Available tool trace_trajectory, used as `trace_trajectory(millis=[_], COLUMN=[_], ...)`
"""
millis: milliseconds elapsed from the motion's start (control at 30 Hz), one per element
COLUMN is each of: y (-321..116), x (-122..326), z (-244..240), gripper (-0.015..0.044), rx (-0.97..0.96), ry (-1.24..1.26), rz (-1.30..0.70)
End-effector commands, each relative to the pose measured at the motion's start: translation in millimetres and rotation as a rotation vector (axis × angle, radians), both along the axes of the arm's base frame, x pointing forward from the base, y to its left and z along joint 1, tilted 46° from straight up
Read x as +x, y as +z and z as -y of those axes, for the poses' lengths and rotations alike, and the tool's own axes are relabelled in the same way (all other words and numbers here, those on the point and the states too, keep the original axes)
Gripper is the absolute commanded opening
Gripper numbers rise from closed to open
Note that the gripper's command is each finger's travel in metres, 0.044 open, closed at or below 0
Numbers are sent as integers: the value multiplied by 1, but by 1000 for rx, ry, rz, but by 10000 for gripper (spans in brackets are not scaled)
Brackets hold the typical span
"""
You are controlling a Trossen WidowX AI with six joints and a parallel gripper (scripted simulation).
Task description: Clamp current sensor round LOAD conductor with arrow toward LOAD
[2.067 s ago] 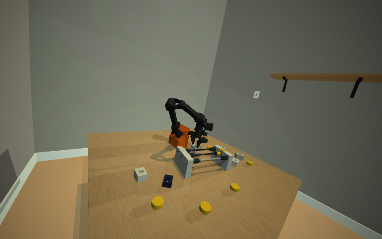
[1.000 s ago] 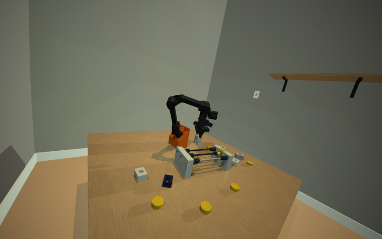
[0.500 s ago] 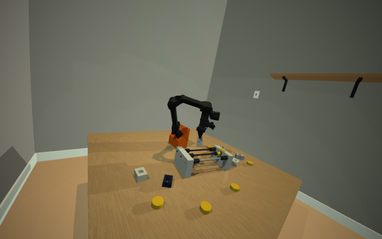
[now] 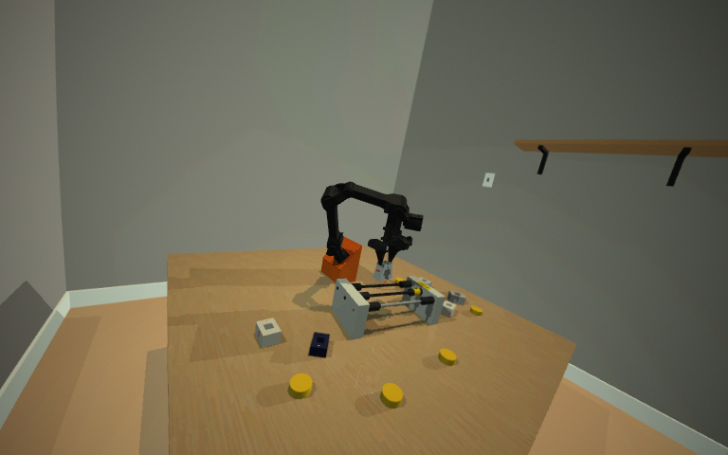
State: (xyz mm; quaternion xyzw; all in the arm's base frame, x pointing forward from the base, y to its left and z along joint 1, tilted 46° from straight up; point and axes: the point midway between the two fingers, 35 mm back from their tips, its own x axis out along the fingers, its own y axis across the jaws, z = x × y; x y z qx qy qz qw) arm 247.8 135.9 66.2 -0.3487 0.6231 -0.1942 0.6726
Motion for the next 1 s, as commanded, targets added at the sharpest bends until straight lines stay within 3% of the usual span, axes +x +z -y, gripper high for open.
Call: trace_trajectory(millis=[0, 967], y=[3, 10], x=[8, 51], z=[-2, 4], gripper=[0, 0], rx=[25, 194], ry=[-101, -887], rz=[115, 895])
